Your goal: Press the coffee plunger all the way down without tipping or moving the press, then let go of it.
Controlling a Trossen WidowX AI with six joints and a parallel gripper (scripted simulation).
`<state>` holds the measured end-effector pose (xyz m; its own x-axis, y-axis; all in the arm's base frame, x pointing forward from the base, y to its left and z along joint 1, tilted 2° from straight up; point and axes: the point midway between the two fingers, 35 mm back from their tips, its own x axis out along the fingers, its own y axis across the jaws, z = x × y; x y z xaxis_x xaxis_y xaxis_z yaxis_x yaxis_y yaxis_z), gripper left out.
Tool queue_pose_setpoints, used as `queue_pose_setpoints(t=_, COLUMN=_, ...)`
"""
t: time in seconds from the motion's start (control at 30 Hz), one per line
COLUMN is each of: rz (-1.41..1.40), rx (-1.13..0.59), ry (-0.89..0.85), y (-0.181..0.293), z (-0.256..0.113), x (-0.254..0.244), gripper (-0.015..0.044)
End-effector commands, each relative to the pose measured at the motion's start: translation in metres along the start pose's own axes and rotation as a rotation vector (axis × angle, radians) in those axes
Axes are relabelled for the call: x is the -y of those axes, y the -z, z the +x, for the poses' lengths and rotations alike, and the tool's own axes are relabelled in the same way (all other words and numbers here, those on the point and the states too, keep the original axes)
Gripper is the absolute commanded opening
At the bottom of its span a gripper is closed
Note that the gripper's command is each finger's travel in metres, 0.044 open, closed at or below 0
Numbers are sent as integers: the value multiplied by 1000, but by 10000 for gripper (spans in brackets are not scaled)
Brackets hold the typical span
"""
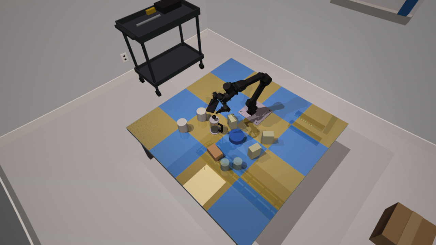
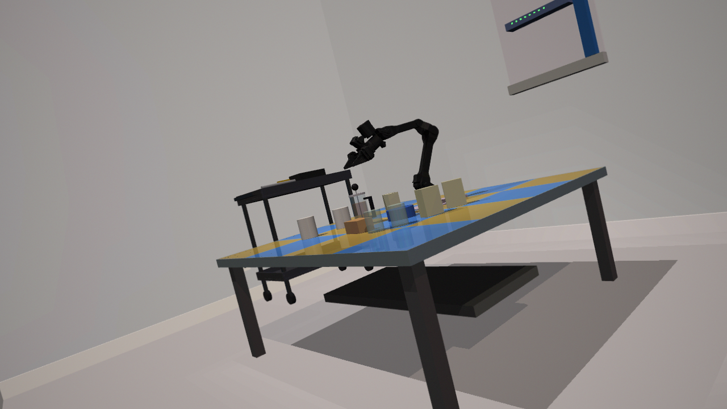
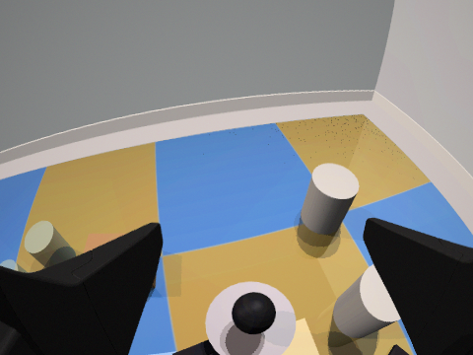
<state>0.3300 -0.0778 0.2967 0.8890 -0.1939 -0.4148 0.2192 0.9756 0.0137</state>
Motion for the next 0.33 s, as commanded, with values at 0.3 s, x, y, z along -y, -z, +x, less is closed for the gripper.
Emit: queue_pose_setpoints(t=0.3, rz=0, rx=-33, ry=-4, y=9, z=2, x=0, gripper=440)
